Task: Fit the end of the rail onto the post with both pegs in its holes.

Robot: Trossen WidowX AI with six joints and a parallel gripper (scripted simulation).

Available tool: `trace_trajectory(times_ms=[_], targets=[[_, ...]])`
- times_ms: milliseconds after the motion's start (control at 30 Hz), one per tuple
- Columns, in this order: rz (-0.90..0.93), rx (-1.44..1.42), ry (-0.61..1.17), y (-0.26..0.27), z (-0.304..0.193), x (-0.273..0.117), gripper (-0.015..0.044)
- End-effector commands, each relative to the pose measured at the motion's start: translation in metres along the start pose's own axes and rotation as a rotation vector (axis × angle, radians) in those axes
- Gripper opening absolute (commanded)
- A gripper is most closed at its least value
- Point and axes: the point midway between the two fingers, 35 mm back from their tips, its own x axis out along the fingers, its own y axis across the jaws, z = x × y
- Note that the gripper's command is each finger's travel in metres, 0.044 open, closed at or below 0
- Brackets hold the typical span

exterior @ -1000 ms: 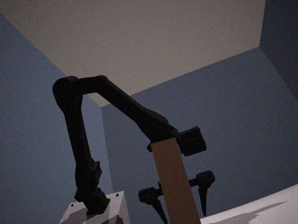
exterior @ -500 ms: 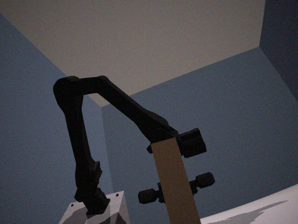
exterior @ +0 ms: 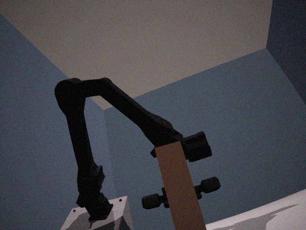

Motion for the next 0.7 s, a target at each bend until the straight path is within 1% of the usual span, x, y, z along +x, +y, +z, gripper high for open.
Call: trace_trajectory(times_ms=[0, 667], targets=[[0.002, -0.001, 0.002, 0.0005, -0.0001, 0.0006, 0.0000], [0.002, -0.001, 0.002, -0.0011, 0.0002, -0.0087, 0.0000]])
